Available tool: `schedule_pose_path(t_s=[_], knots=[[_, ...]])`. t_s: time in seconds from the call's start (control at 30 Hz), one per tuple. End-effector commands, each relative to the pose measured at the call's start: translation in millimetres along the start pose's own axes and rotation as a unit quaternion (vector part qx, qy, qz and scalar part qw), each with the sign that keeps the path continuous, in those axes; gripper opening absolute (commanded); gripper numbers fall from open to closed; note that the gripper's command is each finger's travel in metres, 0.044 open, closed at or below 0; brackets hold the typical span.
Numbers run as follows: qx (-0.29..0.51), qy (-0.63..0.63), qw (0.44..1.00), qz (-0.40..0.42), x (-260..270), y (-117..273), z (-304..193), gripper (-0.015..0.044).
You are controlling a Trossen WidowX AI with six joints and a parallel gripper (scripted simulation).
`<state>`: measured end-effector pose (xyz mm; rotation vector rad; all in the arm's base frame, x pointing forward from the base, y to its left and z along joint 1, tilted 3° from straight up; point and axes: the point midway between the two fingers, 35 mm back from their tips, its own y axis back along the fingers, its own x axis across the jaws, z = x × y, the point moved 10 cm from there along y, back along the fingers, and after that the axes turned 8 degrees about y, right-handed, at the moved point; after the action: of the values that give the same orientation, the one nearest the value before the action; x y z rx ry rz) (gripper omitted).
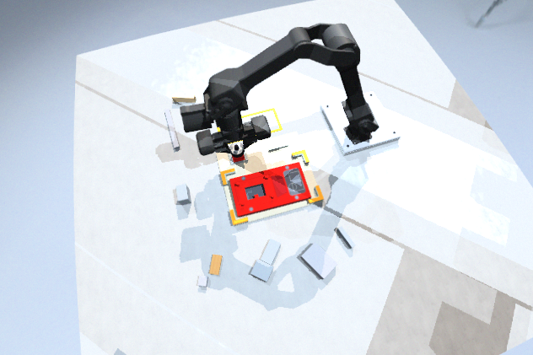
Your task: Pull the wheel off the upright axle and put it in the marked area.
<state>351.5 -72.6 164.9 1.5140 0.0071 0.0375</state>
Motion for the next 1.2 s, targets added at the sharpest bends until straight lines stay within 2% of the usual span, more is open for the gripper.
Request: schedule_pose_path(t_s=[0.0,1.17], knots=[[0.000,0.000,1.000,0.002,0,3,0,0.0000],[0.000,0.001,1.000,0.003,0,15,0,0.0000]])
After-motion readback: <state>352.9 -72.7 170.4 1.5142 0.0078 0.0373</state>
